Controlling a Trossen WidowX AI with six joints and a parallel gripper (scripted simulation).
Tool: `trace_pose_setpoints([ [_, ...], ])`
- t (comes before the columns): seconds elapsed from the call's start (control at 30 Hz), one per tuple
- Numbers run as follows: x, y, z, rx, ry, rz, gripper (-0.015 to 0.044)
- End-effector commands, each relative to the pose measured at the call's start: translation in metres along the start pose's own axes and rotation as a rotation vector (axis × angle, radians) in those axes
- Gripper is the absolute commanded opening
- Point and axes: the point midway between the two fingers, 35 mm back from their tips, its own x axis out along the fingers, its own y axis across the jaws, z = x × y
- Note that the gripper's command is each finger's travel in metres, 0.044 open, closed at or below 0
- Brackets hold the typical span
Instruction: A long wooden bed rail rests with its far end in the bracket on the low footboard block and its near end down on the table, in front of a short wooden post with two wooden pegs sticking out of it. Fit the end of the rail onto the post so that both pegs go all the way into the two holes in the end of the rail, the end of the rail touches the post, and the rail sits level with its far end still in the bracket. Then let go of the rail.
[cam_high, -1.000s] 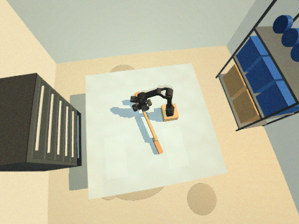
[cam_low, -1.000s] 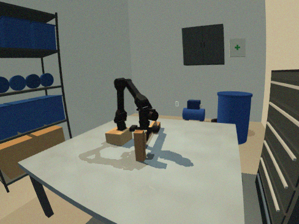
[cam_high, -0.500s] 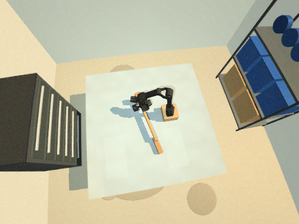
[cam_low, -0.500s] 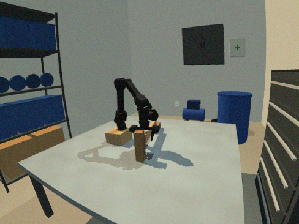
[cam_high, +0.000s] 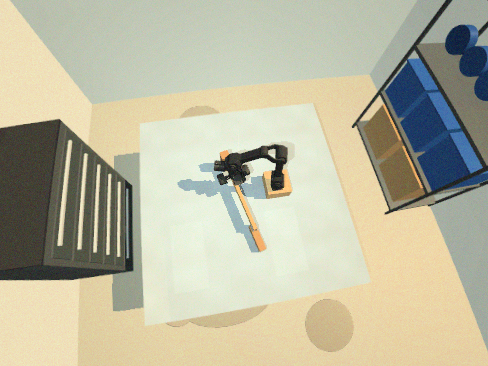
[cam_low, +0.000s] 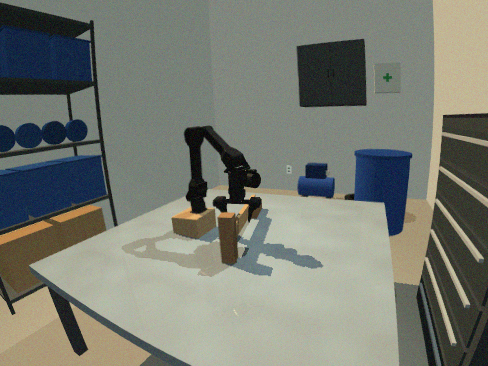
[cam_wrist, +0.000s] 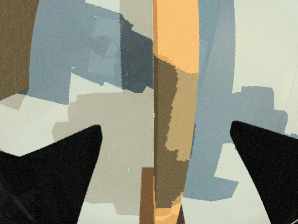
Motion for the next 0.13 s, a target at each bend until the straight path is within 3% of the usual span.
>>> trace_pose_setpoints([
  [0.0,-0.0045,-0.0002,0.0021,0.006,0.002,-0.009,0.044],
  [0.1,-0.0045,-0.0002,0.0021,0.006,0.002,-0.009,0.044],
])
